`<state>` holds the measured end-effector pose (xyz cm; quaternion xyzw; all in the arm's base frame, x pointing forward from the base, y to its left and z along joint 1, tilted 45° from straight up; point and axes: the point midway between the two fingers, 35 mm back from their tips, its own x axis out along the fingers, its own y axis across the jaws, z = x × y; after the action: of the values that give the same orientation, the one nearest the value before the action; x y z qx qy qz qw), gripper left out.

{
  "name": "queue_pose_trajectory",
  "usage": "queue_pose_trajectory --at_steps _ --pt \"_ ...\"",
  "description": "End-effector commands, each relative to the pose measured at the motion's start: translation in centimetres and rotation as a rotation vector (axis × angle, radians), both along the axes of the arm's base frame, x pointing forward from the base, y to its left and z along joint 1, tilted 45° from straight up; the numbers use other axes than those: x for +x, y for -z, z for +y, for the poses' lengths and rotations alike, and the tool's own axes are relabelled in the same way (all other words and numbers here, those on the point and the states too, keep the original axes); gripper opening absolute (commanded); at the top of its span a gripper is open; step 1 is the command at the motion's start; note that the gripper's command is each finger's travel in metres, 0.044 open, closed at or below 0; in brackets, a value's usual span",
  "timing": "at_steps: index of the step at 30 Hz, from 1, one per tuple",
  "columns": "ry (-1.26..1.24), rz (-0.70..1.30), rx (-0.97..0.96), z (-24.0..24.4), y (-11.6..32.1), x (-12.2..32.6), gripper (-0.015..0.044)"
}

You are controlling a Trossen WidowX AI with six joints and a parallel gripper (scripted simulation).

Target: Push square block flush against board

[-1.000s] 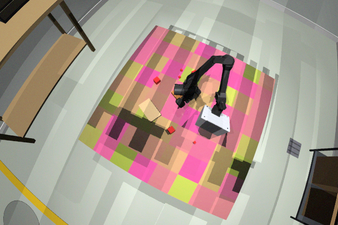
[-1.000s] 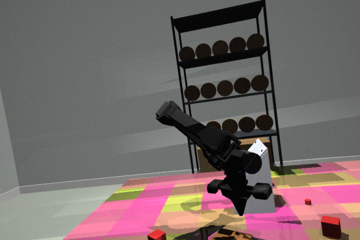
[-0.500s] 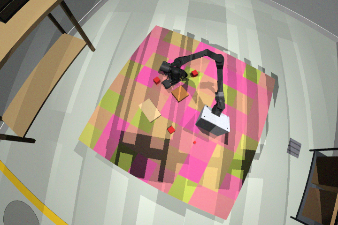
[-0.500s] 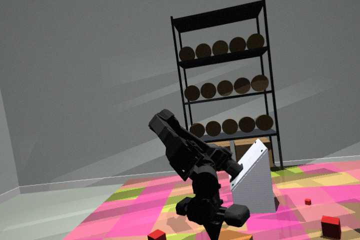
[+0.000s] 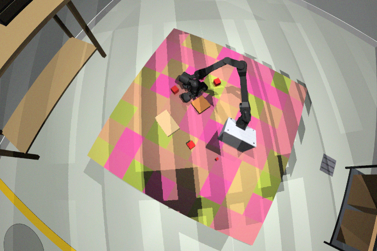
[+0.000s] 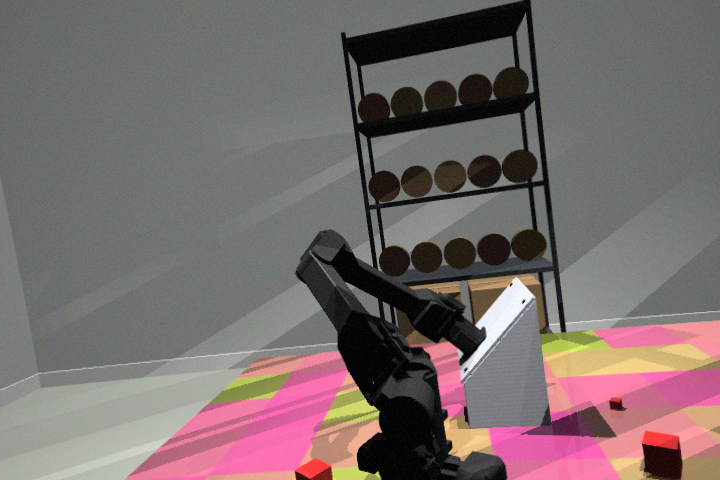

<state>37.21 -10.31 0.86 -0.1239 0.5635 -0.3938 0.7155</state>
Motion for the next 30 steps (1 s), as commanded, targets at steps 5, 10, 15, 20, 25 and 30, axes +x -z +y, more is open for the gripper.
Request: queue_pose_trajectory --at_steps 5,10,15,20,25,30 --pt "-0.004 0.009 -0.004 0.3 0.5 -1.1 0.0000" --pt "-0.004 0.009 -0.004 0.5 0.7 -1.8 0.0000" --pt "-0.004 0.009 -0.004 0.5 0.8 -2.0 0.0000" --pt "-0.004 0.009 -0.004 0.4 0.6 -1.3 0.0000" --pt "-0.004 0.008 -0.004 0.2 0.3 -0.5 0.0000" --pt "-0.004 0.008 -0.004 0.0 0.0 0.2 0.0000"
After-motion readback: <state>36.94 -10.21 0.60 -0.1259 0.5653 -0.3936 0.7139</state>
